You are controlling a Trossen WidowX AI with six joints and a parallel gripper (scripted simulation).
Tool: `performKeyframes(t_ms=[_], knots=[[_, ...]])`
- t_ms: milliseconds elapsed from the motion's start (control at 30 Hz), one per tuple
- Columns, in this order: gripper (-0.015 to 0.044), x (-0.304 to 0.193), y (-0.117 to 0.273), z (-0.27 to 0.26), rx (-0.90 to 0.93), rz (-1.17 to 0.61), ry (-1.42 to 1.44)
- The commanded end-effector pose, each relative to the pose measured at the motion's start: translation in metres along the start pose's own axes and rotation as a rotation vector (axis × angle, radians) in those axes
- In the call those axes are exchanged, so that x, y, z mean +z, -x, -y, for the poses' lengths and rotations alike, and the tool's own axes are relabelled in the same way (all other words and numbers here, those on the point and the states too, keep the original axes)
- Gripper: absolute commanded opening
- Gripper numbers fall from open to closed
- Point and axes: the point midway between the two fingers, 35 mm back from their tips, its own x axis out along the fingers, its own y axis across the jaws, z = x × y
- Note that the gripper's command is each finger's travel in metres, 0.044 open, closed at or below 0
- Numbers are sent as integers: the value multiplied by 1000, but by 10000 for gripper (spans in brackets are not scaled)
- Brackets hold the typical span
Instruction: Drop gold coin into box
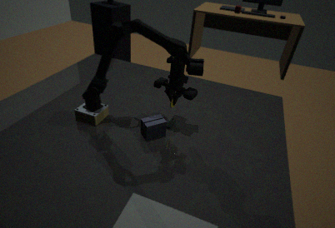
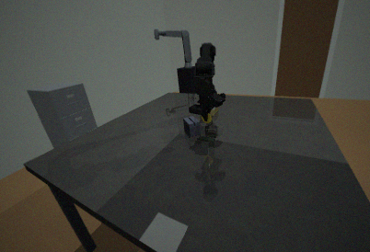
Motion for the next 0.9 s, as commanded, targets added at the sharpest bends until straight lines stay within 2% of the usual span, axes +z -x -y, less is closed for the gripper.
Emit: performKeyframes(t_ms=[0,433,867], knots=[[0,2,1,1,1,5,-108],[0,6,2,5,2,5,-520],[0,-16,3,4,1,3,-526]])
